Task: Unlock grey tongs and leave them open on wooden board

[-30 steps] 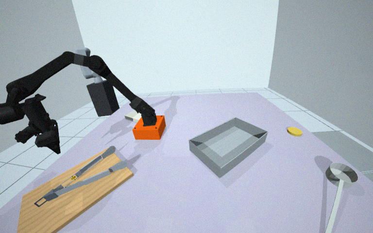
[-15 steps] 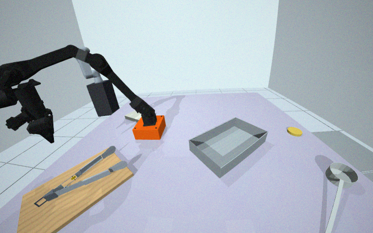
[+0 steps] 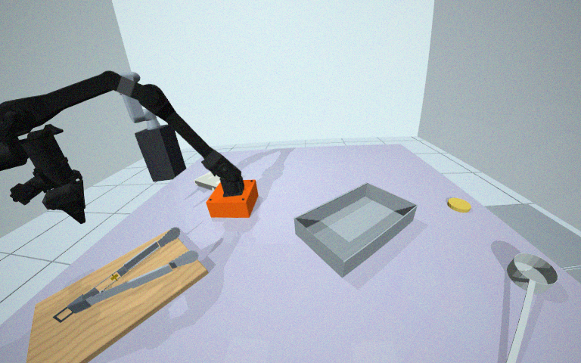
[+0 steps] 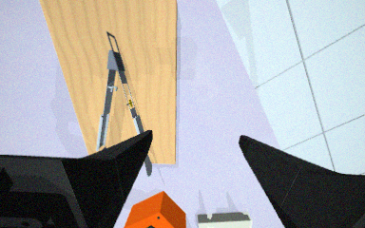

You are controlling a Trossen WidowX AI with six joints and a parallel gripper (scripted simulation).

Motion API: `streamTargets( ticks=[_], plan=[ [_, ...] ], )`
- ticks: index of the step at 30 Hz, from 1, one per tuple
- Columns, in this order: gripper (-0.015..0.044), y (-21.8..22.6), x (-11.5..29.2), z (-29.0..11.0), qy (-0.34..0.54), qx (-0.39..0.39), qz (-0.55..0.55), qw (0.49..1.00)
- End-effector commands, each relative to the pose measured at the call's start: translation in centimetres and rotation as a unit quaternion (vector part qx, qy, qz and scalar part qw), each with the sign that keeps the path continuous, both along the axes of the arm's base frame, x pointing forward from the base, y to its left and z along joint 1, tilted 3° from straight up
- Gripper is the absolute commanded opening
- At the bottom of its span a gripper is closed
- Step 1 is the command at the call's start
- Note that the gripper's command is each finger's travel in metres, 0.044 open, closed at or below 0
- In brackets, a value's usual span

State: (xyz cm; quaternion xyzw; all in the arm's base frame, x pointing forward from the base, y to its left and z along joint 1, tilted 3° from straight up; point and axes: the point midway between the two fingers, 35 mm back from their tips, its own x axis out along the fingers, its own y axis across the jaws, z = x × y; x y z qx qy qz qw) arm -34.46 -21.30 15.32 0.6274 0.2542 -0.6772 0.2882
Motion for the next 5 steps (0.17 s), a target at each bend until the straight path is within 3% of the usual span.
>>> streamTargets(
  ticks=[1, 5],
  plan=[
    [0.0440, 0.05, 0.00, 0.02, 0.000, 0.001, -0.002, 1.000],
    [0.0440, 0.05, 0.00, 0.02, 0.000, 0.001, -0.002, 1.000]
  ],
)
